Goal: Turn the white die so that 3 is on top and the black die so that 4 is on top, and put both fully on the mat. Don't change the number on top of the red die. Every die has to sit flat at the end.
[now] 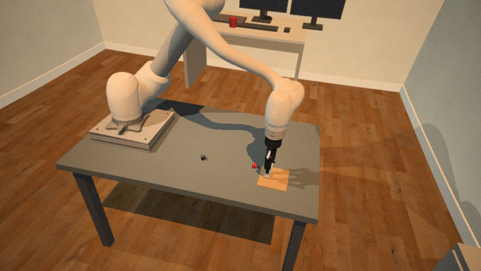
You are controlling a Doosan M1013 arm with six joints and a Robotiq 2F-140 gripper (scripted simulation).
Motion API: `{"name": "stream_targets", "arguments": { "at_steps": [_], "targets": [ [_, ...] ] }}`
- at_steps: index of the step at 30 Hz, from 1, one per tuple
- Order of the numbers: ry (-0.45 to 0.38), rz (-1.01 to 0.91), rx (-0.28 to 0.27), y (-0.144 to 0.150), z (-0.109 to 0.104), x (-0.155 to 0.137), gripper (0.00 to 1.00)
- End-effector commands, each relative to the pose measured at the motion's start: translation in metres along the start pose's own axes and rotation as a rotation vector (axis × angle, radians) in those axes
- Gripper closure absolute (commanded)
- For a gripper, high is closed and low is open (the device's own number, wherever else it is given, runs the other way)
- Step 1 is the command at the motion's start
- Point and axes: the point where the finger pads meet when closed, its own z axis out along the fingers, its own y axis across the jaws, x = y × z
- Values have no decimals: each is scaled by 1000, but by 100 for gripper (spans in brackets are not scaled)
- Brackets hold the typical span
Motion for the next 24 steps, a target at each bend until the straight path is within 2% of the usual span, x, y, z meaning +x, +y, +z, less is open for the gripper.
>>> {"name": "stream_targets", "arguments": {
  "at_steps": [1, 7, 19, 24],
  "targets": [
    [3, 4, 5, -3, -6, 3, 71],
    [3, 4, 5, -3, -18, 3, 71],
    [3, 4, 5, -3, -79, 2, 71],
    [3, 4, 5, -3, -87, 2, 71]
  ]
}}
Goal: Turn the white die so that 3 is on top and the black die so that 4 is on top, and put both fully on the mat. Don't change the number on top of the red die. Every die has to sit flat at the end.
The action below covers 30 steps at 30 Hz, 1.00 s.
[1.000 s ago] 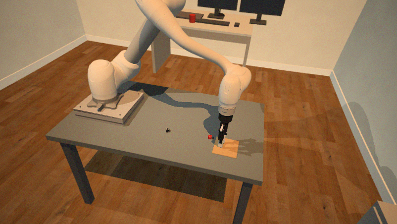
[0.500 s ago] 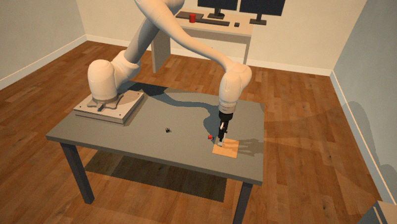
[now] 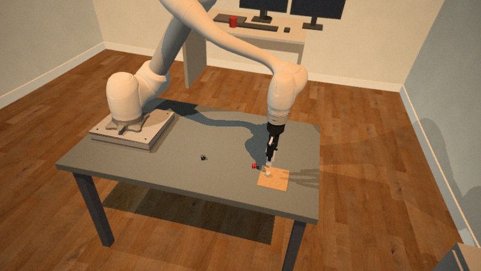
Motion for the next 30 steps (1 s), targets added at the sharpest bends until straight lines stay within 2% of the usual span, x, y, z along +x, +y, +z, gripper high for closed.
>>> {"name": "stream_targets", "arguments": {
  "at_steps": [1, 5, 6, 30],
  "targets": [
    [4, 9, 2, 1, -12, 2, 71],
    [4, 9, 2, 1, -14, 2, 71],
    [4, 9, 2, 1, -14, 2, 0],
    [4, 9, 2, 1, -14, 2, 0]
  ]
}}
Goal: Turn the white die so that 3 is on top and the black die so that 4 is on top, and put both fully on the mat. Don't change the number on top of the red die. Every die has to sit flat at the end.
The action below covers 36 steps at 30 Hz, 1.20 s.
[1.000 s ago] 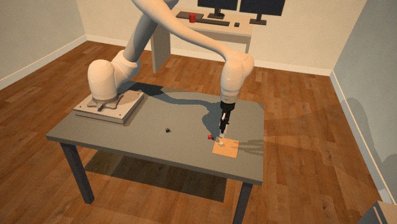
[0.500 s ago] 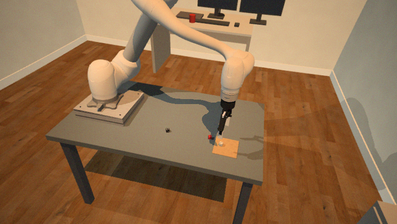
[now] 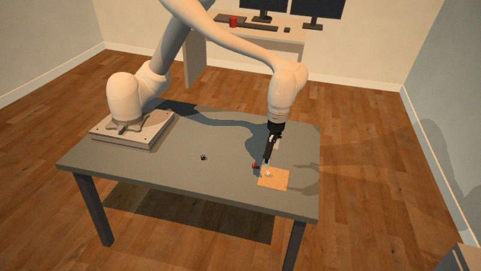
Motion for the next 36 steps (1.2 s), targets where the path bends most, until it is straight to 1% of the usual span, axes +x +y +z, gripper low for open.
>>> {"name": "stream_targets", "arguments": {
  "at_steps": [1, 30, 31, 32, 33, 35, 36],
  "targets": [
    [4, 8, 1, 1, -4, 2, 0],
    [4, 10, 1, 1, -4, 2, 0],
    [4, 22, 2, 2, -4, -3, 0],
    [4, 51, 2, 4, -5, -13, 0],
    [4, 99, 2, 8, -6, -30, 0],
    [4, 99, 2, 8, -6, -30, 0],
    [4, 166, 2, 12, -7, -55, 0]
  ]
}}
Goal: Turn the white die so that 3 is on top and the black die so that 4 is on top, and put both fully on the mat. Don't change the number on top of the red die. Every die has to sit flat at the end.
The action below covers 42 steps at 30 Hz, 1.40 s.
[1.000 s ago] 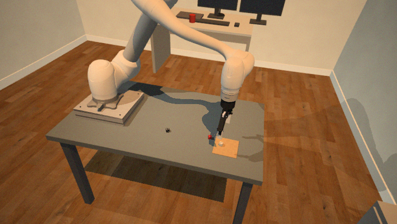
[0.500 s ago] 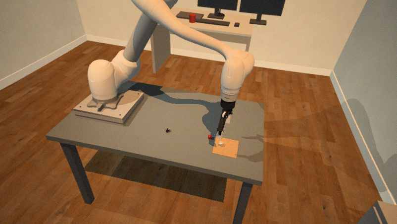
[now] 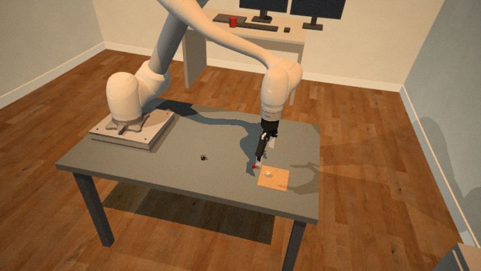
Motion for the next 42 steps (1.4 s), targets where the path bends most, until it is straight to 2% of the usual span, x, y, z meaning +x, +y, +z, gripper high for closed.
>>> {"name": "stream_targets", "arguments": {
  "at_steps": [1, 2, 3, 4, 6, 7, 8, 10, 11, 12, 13, 16, 18, 22, 23, 42],
  "targets": [
    [3, 165, 2, 15, -3, -59, 0],
    [3, 165, 2, 15, -3, -59, 0],
    [3, 244, 2, 21, -3, -89, 0],
    [3, 261, 2, 23, -3, -95, 0],
    [3, 363, 3, 30, -1, -135, 0],
    [3, 363, 3, 30, -1, -135, 0],
    [3, 441, 3, 35, 1, -167, 0],
    [3, 465, 3, 36, 2, -176, 0],
    [3, 550, 3, 41, 6, -211, 0],
    [3, 560, 3, 41, 6, -216, 0],
    [3, 627, 3, 44, 10, -243, 0],
    [3, 644, 3, 45, 11, -251, 0],
    [2, 759, 3, 49, 19, -300, 0],
    [2, 802, 3, 50, 23, -318, 0],
    [2, 802, 3, 50, 23, -318, 71],
    [2, 802, 3, 50, 23, -318, 71]
  ]
}}
